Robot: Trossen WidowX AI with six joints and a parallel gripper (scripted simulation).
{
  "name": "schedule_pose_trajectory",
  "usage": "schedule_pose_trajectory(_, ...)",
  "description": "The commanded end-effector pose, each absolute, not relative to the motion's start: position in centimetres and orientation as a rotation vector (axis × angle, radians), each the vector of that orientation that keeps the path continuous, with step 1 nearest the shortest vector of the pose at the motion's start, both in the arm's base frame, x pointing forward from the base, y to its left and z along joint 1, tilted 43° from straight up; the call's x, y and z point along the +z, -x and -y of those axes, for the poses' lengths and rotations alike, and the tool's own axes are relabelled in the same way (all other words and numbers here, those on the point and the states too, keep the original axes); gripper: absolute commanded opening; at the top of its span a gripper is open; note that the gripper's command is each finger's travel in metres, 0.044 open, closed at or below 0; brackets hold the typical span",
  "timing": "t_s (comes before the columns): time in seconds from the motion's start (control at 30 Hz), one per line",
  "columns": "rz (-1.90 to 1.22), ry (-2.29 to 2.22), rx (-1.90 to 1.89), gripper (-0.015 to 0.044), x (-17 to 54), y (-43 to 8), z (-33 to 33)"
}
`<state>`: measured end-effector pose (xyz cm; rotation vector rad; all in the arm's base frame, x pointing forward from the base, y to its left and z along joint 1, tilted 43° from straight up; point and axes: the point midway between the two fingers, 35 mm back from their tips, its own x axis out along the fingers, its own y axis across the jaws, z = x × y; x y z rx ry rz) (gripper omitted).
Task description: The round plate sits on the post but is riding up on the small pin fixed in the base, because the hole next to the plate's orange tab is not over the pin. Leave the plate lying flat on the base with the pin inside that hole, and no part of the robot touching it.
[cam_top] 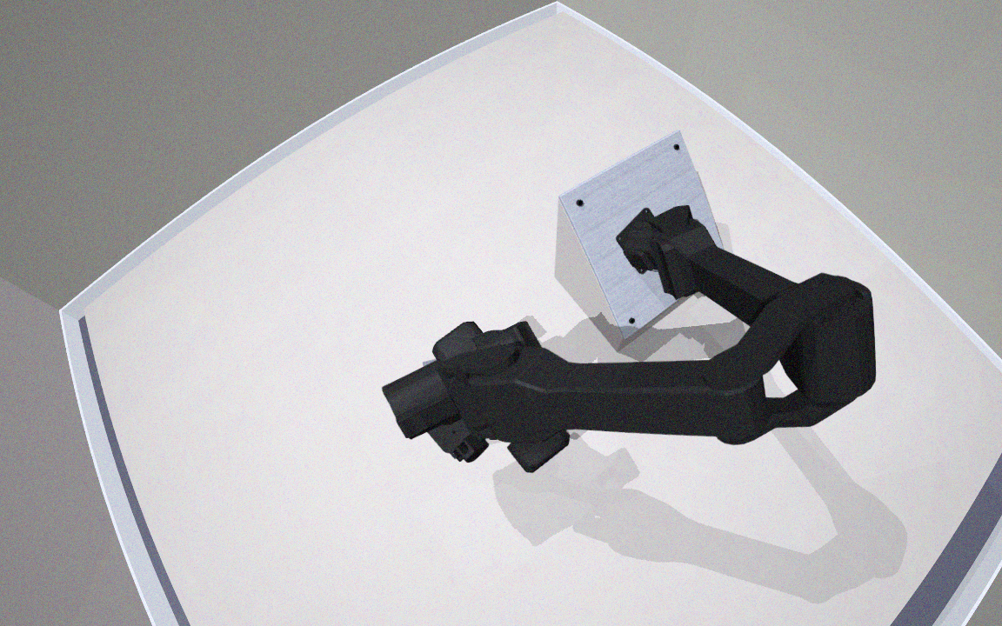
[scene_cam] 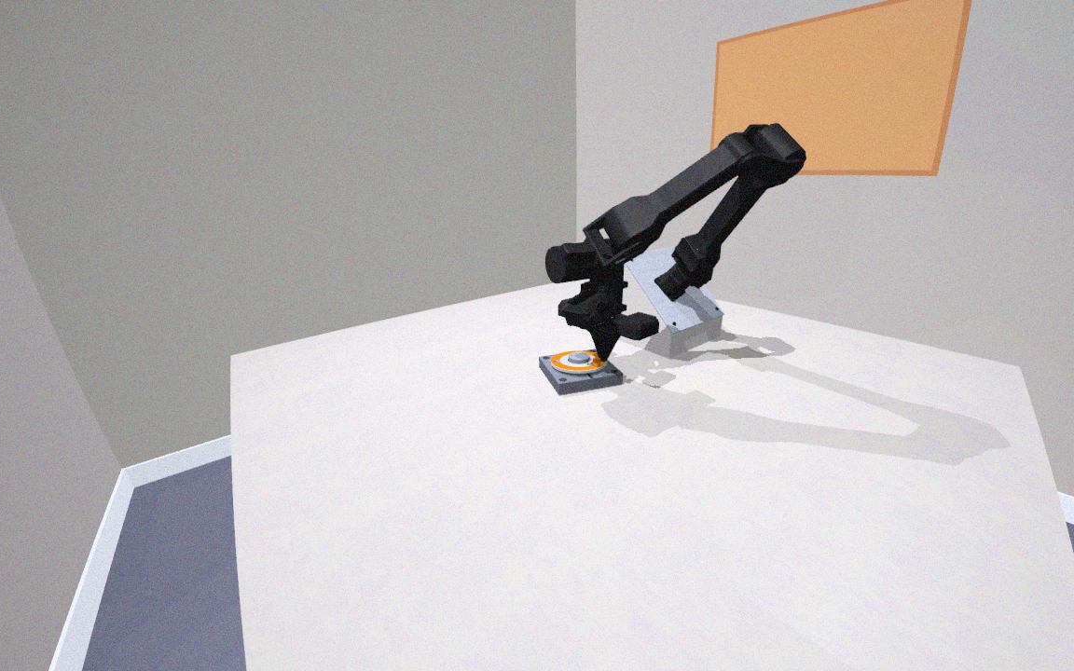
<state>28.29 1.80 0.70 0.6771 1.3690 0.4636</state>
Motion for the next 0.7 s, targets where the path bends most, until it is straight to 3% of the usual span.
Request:
schedule_pose_trajectory(0.0, -1.367, -0.68, 0.464, 0.0, 0.9, -29.0, -1.8)
schedule_pose_trajectory(0.67, -1.366, -0.679, 0.464, 0.0, 1.1, -30.1, -1.4)
